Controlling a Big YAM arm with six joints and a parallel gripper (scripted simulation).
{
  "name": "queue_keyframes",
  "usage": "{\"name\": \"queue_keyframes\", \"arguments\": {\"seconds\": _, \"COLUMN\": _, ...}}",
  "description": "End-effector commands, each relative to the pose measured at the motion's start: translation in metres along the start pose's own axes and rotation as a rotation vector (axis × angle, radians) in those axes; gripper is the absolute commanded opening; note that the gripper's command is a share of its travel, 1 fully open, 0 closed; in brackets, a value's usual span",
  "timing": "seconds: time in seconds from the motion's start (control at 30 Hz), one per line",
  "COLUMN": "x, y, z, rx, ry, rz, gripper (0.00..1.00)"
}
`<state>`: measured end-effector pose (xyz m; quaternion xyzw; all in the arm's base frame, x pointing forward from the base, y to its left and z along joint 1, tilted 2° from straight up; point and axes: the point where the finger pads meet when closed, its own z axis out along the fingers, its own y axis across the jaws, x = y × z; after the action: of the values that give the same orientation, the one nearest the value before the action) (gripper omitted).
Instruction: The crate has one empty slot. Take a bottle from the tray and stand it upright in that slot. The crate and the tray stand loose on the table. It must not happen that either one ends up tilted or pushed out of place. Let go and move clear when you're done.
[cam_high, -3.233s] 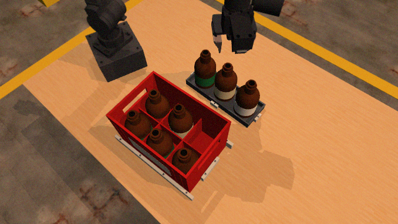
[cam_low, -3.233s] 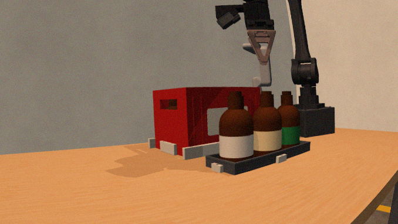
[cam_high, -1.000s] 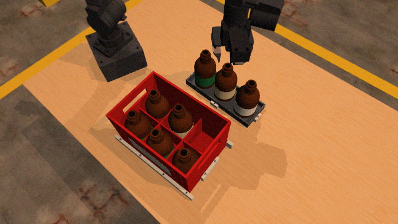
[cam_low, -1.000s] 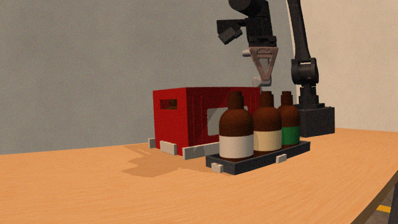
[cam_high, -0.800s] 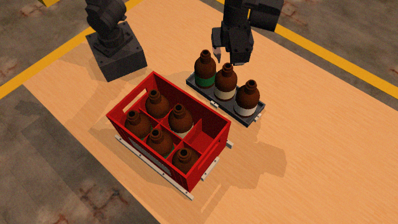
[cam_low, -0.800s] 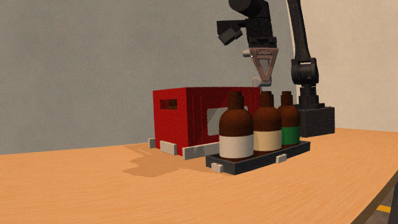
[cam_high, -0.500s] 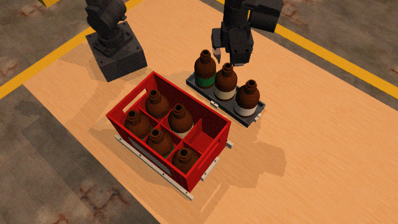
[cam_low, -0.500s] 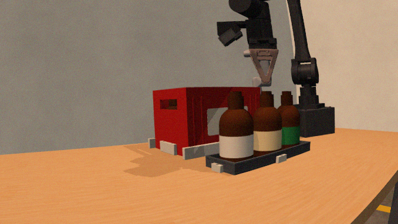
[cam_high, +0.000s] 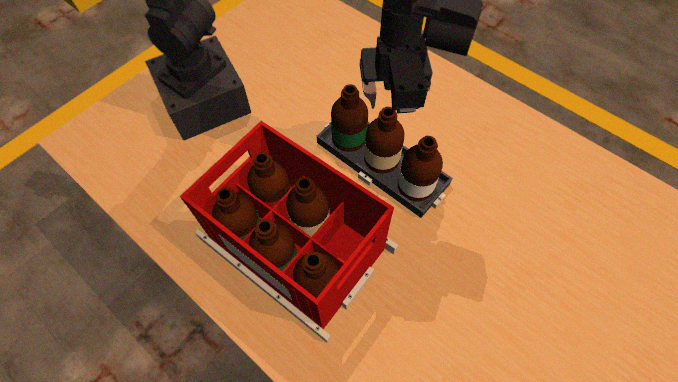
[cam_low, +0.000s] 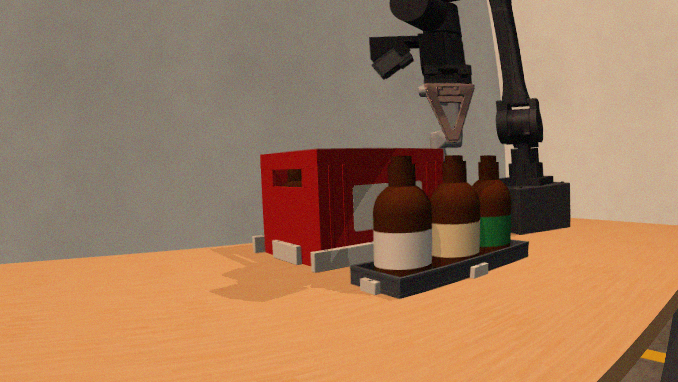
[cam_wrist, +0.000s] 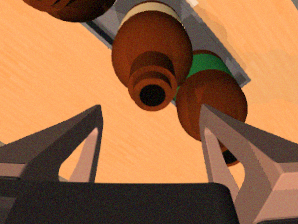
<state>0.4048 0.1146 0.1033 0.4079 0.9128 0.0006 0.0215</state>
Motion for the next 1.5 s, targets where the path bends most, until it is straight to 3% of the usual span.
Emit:
{"name": "queue_keyframes", "arguments": {"seconds": 0.0, "x": -0.0049, "y": 0.0028, "z": -0.0028, "rx": -0.015, "ry": -0.009, "rz": 0.015, "gripper": 0.61}}
{"name": "queue_keyframes", "arguments": {"seconds": 1.47, "x": -0.0087, "y": 0.0029, "z": -0.0077, "rx": -0.027, "ry": -0.015, "rz": 0.016, "gripper": 0.61}}
